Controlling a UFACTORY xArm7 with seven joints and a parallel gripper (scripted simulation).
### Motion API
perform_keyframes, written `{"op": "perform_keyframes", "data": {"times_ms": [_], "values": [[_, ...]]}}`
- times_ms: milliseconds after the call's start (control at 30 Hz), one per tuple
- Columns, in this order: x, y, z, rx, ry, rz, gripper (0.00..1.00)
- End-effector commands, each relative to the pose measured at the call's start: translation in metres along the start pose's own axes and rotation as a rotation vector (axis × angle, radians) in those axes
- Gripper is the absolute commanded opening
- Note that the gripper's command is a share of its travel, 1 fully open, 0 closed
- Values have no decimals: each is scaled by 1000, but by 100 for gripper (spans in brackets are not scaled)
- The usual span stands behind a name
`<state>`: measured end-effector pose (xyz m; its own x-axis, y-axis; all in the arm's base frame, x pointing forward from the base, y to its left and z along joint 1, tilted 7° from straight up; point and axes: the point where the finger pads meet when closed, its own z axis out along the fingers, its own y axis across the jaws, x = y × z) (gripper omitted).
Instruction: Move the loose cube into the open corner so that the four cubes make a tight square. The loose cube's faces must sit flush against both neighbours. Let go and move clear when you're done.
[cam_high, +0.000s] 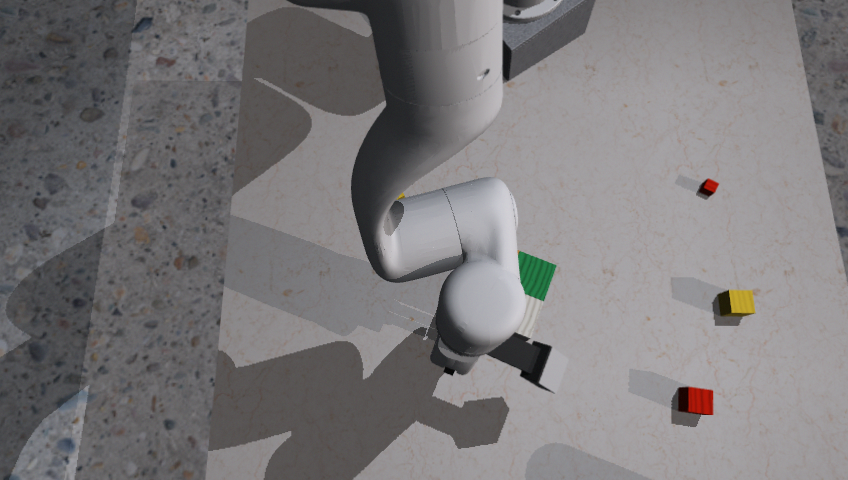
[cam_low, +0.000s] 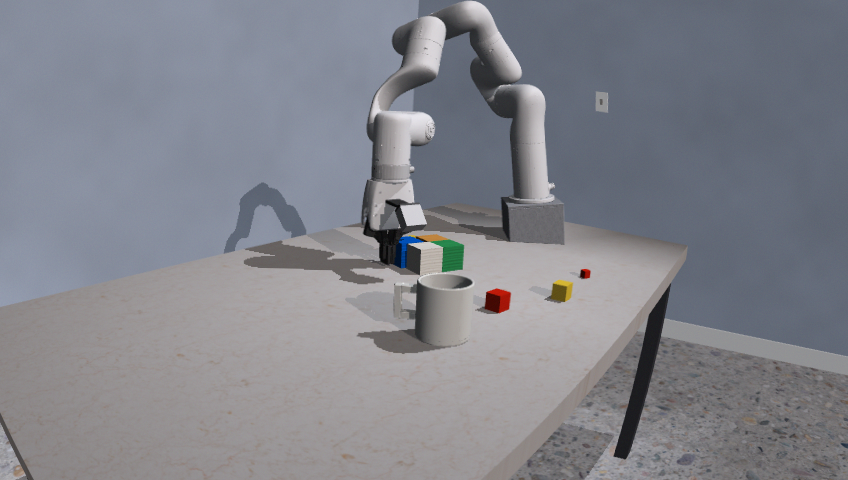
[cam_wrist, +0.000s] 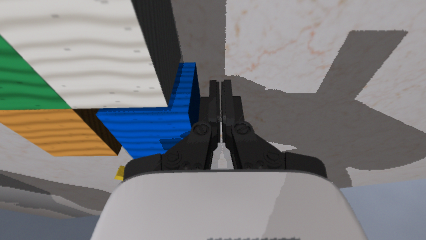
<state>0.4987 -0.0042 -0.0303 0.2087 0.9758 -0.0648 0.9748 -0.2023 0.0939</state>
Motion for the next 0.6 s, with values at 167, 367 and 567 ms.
{"op": "perform_keyframes", "data": {"times_ms": [167, 367, 567], "values": [[1, -2, -1, -4, 1, 0, 0], [1, -3, -1, -4, 1, 0, 0], [1, -4, -1, -4, 1, 0, 0]]}}
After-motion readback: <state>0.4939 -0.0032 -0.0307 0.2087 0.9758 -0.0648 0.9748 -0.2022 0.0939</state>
